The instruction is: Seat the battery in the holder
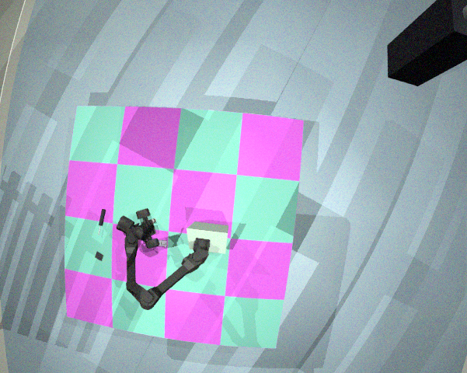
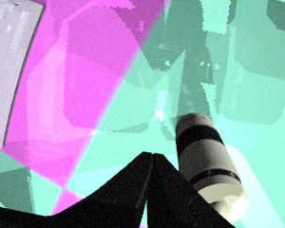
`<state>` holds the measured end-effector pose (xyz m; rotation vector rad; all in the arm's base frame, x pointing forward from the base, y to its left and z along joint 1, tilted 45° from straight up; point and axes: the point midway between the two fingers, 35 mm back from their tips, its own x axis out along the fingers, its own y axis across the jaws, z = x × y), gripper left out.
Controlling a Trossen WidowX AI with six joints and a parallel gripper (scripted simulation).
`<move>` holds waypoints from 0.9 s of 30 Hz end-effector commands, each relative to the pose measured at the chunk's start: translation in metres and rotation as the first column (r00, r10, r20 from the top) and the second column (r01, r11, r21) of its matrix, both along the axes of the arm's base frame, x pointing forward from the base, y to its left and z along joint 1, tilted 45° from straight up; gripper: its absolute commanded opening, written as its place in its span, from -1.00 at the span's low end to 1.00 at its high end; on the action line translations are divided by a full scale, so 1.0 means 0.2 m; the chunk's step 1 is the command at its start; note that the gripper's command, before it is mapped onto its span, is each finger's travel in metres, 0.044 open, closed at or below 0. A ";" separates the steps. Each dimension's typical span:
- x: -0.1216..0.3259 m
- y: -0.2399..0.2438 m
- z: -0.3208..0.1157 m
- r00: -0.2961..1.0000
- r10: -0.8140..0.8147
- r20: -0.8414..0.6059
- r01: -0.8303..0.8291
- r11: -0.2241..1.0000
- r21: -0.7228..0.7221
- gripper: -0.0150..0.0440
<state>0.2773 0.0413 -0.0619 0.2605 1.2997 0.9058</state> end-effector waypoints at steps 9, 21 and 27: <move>0.05 -0.07 -0.06 1.000 0.002 0.005 -0.002 1.000 -0.005 -0.49; 0.09 -0.14 -0.13 1.000 0.002 0.006 -0.002 1.000 -0.005 -0.49; 0.09 -0.15 -0.13 1.000 0.000 0.003 0.000 1.000 -0.002 -0.49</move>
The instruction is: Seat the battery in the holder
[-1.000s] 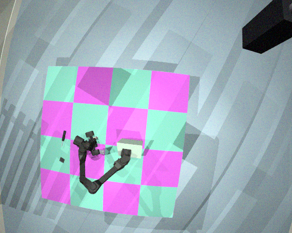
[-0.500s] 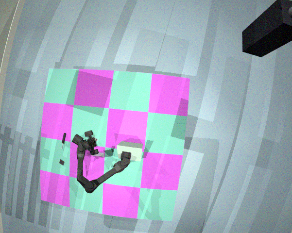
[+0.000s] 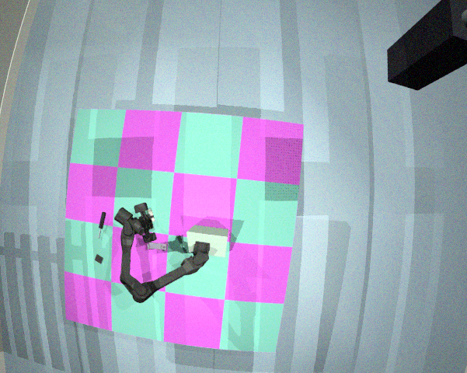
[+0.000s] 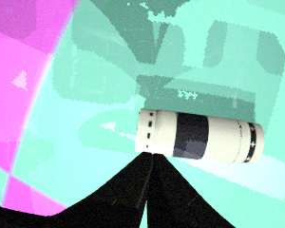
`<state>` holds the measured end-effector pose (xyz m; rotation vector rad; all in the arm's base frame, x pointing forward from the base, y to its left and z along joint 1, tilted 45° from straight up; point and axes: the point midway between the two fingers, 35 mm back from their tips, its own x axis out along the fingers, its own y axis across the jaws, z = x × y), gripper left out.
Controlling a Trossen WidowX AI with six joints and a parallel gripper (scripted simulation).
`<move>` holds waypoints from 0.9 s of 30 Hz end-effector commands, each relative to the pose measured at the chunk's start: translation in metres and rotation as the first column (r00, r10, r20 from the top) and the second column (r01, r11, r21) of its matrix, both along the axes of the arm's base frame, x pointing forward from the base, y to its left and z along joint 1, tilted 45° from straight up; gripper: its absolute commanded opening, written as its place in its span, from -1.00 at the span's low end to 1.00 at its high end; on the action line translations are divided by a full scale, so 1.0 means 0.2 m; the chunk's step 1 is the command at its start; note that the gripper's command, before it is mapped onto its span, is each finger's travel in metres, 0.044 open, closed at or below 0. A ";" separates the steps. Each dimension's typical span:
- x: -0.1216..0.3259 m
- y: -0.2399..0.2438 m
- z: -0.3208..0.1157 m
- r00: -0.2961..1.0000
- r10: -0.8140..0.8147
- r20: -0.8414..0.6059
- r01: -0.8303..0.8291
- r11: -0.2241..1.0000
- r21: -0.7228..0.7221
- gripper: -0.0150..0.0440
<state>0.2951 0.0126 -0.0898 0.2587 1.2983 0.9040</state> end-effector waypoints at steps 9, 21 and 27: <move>0.02 -0.30 0.27 1.000 0.003 0.005 -0.003 1.000 -0.007 -0.49; 0.01 -0.29 0.26 1.000 -0.004 0.001 0.004 1.000 -0.005 -0.49; 0.03 -0.26 0.20 0.949 -0.228 -0.216 0.227 0.973 -0.032 -0.05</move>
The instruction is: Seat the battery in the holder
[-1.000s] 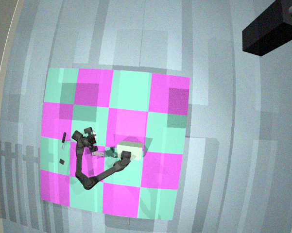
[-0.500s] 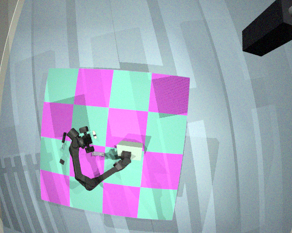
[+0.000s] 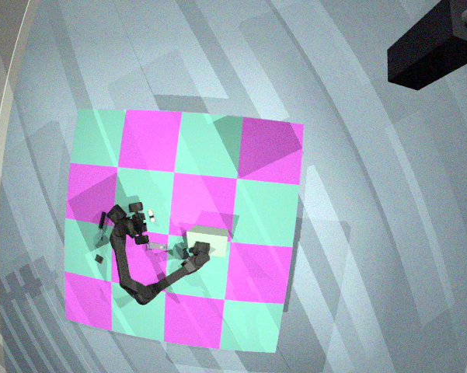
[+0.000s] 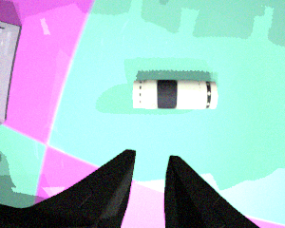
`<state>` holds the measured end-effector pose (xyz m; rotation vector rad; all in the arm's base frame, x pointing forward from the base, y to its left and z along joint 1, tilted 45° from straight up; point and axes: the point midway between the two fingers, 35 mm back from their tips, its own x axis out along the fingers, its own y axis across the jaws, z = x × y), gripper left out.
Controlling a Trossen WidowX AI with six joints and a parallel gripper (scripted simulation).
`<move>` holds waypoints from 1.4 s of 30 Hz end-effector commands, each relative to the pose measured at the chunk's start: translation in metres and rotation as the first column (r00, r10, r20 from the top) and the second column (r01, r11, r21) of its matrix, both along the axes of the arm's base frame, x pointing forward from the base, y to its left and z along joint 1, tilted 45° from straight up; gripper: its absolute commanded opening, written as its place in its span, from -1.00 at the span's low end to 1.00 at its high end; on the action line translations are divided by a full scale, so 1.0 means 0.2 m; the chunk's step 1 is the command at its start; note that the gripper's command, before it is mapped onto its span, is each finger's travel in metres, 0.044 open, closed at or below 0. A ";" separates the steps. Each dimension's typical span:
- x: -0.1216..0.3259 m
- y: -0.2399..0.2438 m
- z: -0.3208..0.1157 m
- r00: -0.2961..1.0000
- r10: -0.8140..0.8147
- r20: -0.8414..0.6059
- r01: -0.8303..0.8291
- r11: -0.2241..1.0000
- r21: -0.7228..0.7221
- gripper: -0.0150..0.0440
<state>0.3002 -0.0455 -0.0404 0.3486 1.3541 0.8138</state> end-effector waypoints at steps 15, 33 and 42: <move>0.03 0.17 -0.28 0.139 -0.710 -0.690 0.713 0.555 -0.428 0.31; 0.03 0.17 -0.28 0.138 -0.711 -0.690 0.713 0.555 -0.428 0.31; 0.04 0.21 -0.32 0.138 -0.711 -0.690 0.713 0.555 -0.429 0.31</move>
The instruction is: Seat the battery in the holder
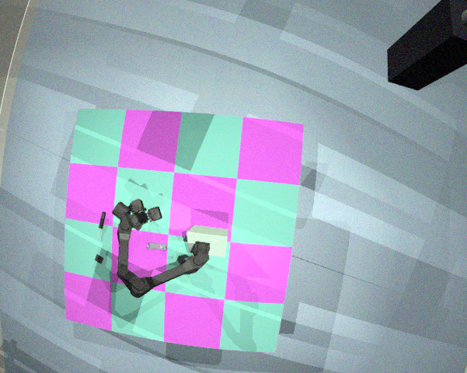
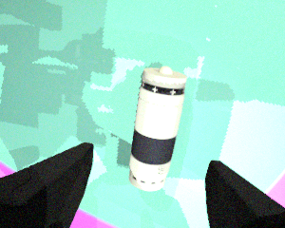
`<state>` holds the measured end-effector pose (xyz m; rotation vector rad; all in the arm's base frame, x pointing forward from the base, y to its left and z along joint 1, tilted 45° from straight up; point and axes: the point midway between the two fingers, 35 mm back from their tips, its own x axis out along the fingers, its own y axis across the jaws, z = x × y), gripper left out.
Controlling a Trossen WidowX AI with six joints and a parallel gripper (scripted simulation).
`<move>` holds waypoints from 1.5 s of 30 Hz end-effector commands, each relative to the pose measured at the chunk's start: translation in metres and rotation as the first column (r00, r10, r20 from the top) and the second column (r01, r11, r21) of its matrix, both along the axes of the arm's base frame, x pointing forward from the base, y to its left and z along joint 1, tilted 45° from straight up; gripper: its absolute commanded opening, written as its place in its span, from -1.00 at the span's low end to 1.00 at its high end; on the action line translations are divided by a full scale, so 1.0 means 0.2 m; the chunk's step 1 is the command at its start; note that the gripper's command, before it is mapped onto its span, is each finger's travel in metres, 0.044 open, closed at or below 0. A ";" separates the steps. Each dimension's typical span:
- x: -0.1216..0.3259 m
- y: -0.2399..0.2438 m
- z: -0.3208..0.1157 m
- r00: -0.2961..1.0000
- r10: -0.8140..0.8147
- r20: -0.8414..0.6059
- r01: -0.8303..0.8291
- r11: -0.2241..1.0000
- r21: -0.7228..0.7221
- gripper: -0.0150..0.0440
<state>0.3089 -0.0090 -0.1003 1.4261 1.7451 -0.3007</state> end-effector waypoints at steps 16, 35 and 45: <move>-0.01 0.12 -0.11 1.000 -0.003 -0.009 0.003 1.000 0.006 0.31; -0.01 0.16 -0.16 1.000 -0.003 -0.009 0.003 1.000 0.008 -0.24; -0.01 0.01 0.00 1.000 -0.003 -0.009 0.003 1.000 0.005 -0.24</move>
